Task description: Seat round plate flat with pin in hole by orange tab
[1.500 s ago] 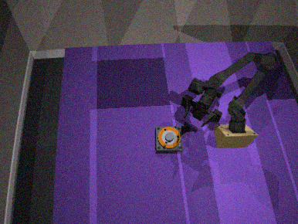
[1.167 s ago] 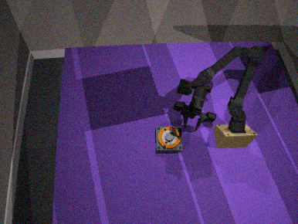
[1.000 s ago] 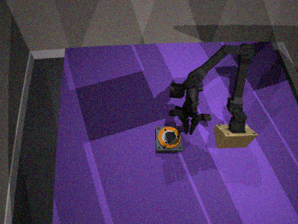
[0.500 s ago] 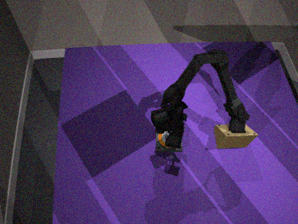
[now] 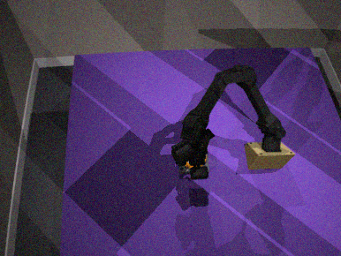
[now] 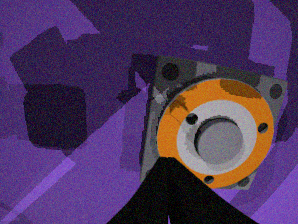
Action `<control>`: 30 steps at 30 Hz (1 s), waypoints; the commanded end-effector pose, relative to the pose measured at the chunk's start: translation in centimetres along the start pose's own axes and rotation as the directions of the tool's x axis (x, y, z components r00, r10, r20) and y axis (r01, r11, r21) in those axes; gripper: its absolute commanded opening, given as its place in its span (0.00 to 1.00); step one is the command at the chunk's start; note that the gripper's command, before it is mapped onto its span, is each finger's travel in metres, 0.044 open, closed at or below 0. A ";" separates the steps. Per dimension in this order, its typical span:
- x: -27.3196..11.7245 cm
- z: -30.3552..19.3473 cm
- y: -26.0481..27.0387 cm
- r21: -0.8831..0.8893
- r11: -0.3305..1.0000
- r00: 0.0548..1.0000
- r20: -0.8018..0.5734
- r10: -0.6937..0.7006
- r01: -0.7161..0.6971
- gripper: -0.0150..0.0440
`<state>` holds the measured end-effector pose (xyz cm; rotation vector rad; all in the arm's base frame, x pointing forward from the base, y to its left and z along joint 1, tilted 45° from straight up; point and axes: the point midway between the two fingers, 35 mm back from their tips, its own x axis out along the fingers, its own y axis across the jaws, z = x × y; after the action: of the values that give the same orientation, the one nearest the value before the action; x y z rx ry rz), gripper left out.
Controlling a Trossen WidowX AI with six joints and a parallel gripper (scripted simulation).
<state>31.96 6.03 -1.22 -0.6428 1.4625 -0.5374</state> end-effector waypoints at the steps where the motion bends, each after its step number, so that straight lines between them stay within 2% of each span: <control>1: 0.4 0.1 0.1 -0.015 1.000 1.000 0.004 -0.013 0.013 0.25; 9: 4.7 0.1 -0.1 -0.015 1.000 1.000 0.004 -0.015 0.015 0.25; 30: 4.9 1.9 -0.9 -0.014 1.000 1.000 0.004 -0.016 0.016 0.25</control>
<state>33.29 2.65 -4.36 -0.6704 1.4718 -0.5262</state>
